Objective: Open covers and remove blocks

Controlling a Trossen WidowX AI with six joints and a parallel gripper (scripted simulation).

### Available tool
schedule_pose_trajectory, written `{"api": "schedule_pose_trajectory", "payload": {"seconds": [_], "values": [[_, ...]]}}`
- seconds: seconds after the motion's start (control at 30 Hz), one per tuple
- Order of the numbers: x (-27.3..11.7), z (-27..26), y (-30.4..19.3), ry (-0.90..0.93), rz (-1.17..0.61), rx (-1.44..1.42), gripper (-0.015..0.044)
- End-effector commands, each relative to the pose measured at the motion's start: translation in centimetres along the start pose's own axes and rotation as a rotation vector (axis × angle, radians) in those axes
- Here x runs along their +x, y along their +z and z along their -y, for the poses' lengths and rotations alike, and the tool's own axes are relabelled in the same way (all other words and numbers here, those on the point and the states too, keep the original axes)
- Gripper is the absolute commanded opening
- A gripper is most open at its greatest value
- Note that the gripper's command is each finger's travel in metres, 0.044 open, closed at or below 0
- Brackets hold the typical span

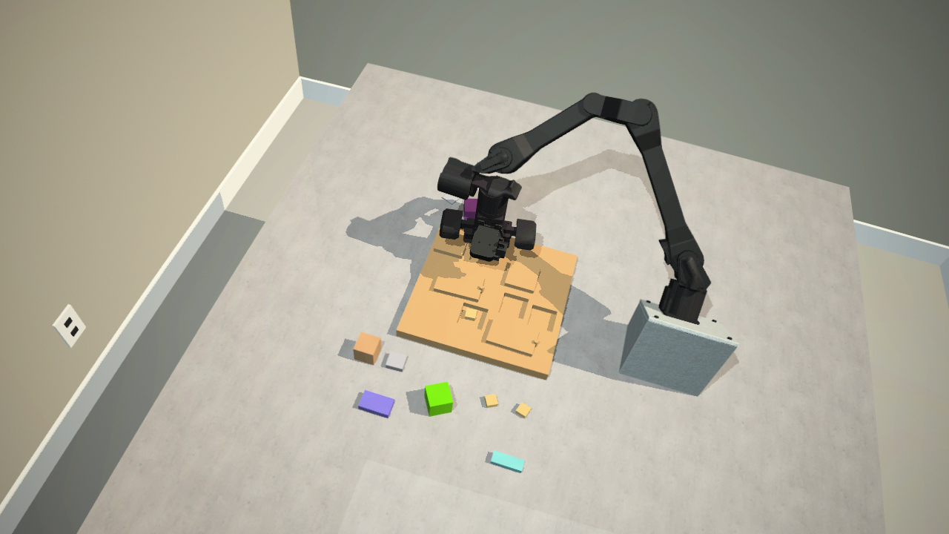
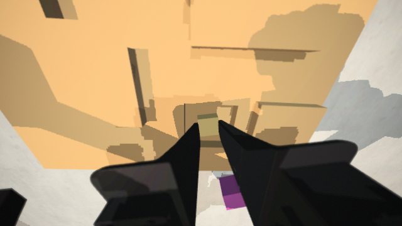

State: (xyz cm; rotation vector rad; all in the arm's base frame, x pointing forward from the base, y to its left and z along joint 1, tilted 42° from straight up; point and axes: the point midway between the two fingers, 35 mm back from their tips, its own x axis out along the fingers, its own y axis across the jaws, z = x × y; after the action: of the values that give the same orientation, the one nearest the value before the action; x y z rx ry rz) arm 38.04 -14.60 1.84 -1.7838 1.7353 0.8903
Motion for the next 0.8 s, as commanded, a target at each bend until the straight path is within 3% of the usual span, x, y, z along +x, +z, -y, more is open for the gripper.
{"api": "schedule_pose_trajectory", "payload": {"seconds": [0.0, 0.77], "values": [[-0.6, 0.1, 0.0, -0.005, -0.001, 0.003, 0.0080], [-3.6, 0.1, 0.1, -0.004, 0.000, 0.001, 0.0080]]}}
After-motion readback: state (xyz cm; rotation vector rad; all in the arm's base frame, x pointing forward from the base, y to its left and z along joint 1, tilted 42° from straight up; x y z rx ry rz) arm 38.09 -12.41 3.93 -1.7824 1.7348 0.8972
